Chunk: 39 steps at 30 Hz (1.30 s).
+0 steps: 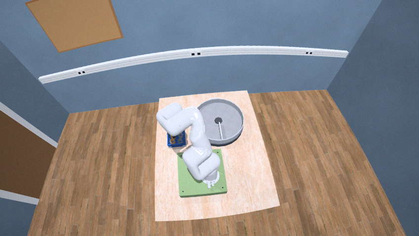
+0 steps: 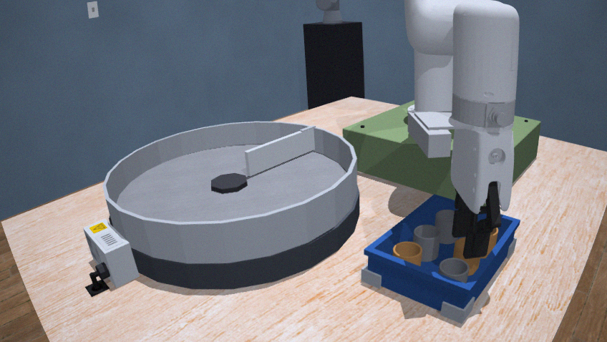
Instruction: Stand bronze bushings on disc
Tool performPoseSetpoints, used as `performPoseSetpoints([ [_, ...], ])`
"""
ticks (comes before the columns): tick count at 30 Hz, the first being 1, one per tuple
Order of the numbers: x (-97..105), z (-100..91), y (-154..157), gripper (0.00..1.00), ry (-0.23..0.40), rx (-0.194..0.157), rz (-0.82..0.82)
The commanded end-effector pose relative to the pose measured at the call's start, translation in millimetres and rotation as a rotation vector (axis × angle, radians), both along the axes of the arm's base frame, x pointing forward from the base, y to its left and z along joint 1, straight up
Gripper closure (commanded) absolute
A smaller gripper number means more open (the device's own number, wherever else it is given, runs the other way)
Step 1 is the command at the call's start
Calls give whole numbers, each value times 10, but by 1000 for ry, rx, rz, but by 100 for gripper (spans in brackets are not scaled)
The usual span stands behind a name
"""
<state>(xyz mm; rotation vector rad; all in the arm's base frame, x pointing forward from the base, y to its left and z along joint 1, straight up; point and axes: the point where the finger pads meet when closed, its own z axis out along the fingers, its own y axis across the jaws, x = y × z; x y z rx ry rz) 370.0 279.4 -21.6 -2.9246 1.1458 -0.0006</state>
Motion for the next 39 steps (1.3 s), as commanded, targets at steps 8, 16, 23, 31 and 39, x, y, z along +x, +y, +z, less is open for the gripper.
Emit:
performPoseSetpoints([
  [8,13,-136,10,52,-3,2,0],
  [16,14,-157,10,52,-3,2,0],
  [23,14,-157,10,52,-3,2,0],
  [31,14,-157,10,100,-3,2,0],
  [39,14,-157,10,100,-3,2,0],
])
